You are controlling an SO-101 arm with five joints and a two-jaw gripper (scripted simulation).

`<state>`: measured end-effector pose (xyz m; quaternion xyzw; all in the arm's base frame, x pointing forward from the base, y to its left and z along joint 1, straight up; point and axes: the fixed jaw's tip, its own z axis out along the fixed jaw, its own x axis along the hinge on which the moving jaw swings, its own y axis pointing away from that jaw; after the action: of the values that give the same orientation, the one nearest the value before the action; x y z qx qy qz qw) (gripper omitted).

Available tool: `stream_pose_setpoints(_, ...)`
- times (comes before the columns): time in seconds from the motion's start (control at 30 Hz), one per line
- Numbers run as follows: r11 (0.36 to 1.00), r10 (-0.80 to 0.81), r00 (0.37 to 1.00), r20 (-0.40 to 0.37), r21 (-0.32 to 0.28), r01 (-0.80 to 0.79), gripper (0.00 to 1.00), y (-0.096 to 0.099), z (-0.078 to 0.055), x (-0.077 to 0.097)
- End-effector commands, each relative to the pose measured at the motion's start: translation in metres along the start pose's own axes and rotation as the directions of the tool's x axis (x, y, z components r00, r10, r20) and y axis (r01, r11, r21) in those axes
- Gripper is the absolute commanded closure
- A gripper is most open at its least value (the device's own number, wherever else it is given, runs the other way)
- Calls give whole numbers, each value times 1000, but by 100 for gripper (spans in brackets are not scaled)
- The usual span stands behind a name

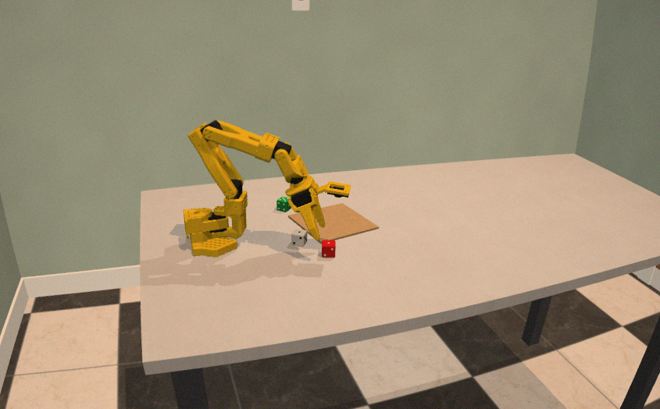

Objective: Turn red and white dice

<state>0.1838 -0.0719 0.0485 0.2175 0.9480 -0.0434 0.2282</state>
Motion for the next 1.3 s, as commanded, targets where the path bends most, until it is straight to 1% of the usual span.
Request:
stream_pose_setpoints(0.0,997,80,994,73,9,-81,68,-7,-5,1)
stream_pose_setpoints(0.17,994,105,992,66,14,-106,69,-9,-4,5)
stream_pose_setpoints(0.87,994,105,992,65,14,-106,69,-9,-4,5)
stream_pose_setpoints(0.9,993,119,987,105,12,-121,69,-10,-7,-1)
stream_pose_setpoints(1.27,993,119,987,105,12,-121,69,-10,-7,-1)
